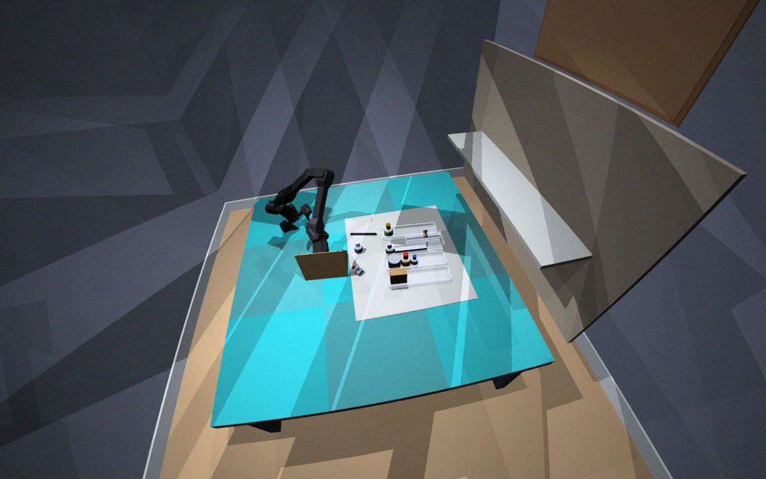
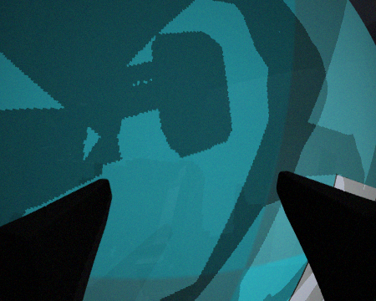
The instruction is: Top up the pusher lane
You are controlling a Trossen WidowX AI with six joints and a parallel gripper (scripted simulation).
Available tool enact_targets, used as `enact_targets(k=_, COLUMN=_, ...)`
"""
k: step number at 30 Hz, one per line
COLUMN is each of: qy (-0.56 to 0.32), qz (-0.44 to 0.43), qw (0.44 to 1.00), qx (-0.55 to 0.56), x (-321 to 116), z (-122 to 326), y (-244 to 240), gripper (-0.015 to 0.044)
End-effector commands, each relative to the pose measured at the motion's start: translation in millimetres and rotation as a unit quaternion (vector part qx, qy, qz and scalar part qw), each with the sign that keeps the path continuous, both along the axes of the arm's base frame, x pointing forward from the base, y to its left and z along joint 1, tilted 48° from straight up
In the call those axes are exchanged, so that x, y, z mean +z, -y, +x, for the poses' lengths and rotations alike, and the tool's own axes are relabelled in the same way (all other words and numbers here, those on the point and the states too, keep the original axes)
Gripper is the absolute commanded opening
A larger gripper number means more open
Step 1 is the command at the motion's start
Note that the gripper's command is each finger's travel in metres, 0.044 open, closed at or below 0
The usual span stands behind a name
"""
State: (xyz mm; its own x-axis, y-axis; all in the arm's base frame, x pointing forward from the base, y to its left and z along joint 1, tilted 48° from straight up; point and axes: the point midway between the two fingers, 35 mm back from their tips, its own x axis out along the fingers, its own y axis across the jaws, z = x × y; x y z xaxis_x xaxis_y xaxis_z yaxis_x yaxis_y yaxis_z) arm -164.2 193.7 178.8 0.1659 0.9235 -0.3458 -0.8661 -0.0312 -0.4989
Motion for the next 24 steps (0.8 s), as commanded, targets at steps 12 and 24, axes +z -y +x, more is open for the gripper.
enact_targets(k=12, qy=-0.133, qz=-0.076, qw=0.985, qx=-0.079, x=25.9, z=27.1, y=-44.2, gripper=0.0440)
enact_targets(k=24, qy=-0.297, qz=-0.026, qw=0.937, qx=-0.180, x=74.5, z=87.5, y=-94.2, gripper=0.0440)
